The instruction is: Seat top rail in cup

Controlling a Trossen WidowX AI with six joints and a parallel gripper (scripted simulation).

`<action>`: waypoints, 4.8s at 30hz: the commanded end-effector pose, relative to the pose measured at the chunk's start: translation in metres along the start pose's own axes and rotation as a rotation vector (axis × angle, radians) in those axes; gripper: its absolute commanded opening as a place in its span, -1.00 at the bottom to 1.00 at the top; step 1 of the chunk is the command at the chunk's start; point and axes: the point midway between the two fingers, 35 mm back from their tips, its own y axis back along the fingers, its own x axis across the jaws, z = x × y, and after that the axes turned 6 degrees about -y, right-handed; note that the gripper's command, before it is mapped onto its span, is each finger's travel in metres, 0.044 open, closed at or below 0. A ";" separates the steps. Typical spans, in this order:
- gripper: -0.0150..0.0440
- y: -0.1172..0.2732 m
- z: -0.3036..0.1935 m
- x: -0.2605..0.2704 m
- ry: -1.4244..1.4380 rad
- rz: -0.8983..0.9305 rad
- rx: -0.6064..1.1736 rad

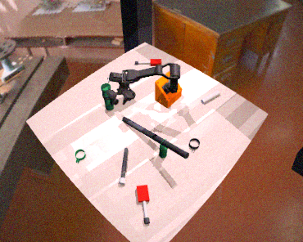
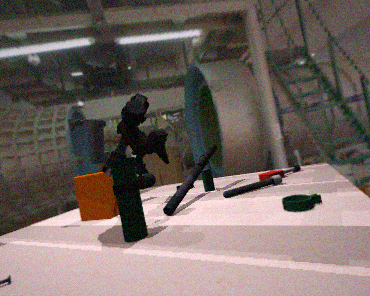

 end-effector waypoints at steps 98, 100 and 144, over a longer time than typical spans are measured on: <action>1.00 -0.078 0.138 0.077 0.111 0.515 0.072; 1.00 -0.081 0.137 0.079 0.111 0.515 0.071; -0.49 -0.051 0.119 0.053 0.172 0.480 0.267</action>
